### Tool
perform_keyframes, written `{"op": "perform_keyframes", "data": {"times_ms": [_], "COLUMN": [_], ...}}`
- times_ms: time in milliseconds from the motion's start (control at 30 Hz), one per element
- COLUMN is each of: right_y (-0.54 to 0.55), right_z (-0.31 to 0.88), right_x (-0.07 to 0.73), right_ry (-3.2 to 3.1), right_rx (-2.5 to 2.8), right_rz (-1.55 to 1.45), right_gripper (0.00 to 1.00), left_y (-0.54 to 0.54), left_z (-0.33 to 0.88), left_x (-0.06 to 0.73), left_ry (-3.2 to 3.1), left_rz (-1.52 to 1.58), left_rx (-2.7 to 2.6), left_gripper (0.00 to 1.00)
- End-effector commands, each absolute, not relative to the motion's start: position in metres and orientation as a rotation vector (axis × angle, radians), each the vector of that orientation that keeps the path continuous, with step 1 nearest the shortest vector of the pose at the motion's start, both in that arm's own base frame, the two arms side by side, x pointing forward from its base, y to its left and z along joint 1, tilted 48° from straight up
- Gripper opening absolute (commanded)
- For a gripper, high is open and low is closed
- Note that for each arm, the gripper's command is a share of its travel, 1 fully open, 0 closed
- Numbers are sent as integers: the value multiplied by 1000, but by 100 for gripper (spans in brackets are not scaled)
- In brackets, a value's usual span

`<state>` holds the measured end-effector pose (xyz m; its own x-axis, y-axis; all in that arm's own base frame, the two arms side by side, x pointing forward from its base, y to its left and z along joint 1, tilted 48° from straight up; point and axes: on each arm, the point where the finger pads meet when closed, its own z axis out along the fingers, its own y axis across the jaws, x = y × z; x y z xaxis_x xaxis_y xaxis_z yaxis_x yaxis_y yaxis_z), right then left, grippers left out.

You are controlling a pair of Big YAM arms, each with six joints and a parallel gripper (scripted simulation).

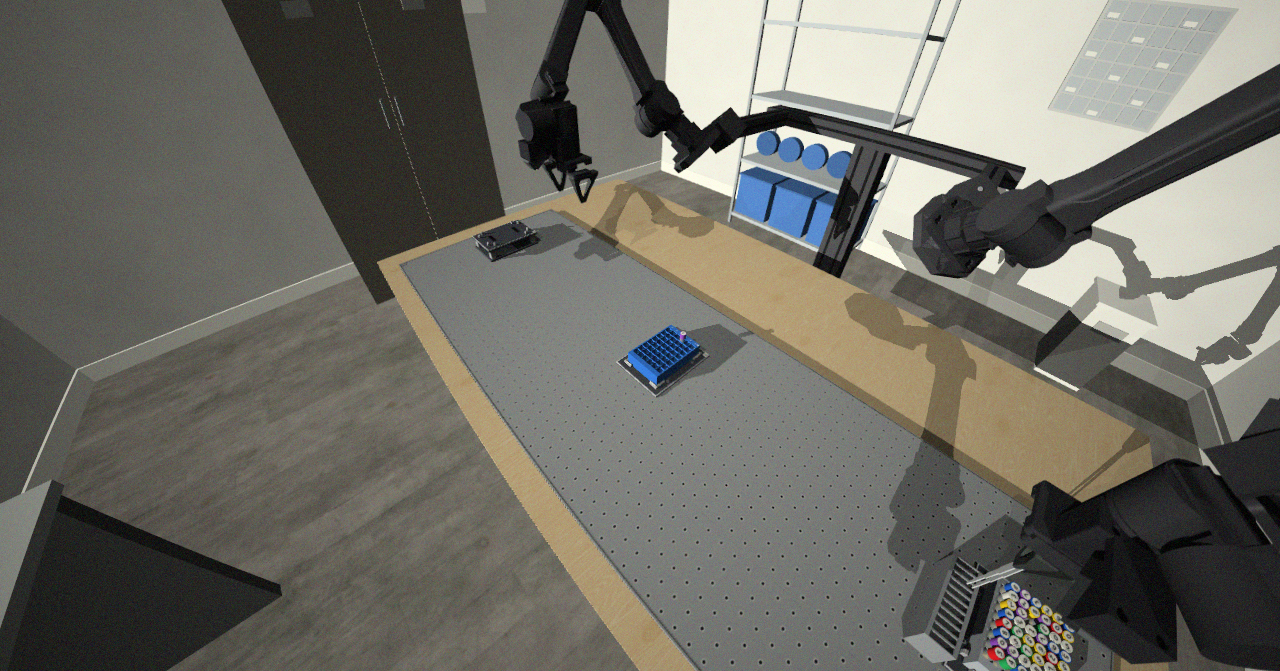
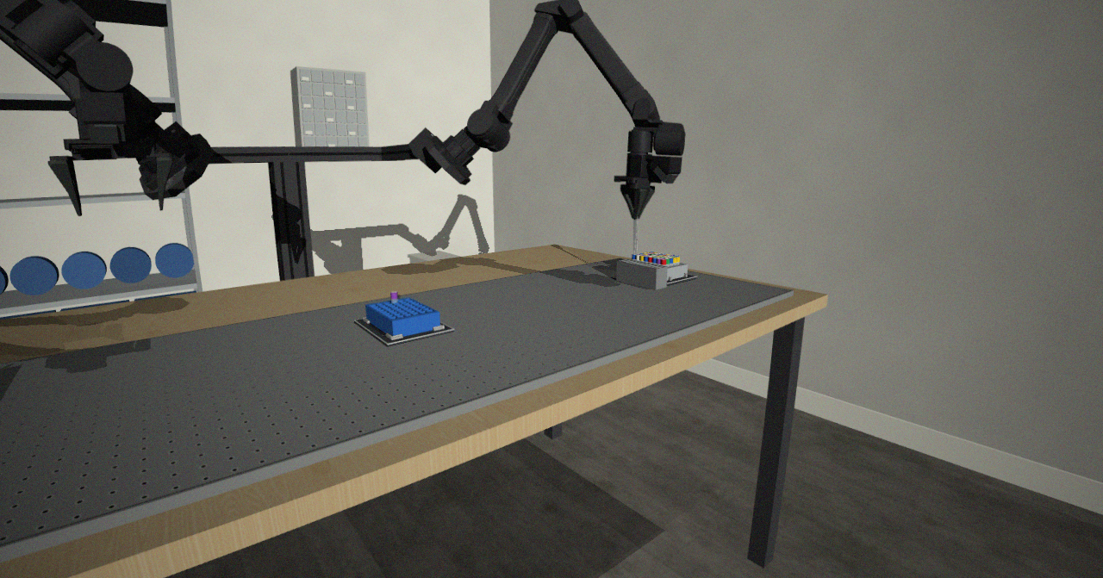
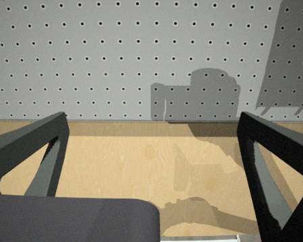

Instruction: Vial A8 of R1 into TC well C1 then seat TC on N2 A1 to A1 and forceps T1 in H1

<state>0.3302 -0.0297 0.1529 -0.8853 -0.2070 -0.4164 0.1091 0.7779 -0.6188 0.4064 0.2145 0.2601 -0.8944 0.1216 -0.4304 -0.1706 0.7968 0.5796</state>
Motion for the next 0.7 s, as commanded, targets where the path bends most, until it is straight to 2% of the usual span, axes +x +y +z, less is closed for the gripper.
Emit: {"op": "perform_keyframes", "data": {"times_ms": [0, 667], "right_y": [-28, -28], "right_z": [161, 161], "right_x": [335, 335], "right_ry": [2486, 2486], "right_rx": [-57, -57], "right_rz": [-899, -899], "right_gripper": [100, 100], "left_y": [219, 224], "left_z": [258, 252], "left_x": [409, 408], "left_ry": [2528, 2533], "left_rz": [881, 882], "left_rx": [-35, -39], "left_gripper": [7, 7]}}
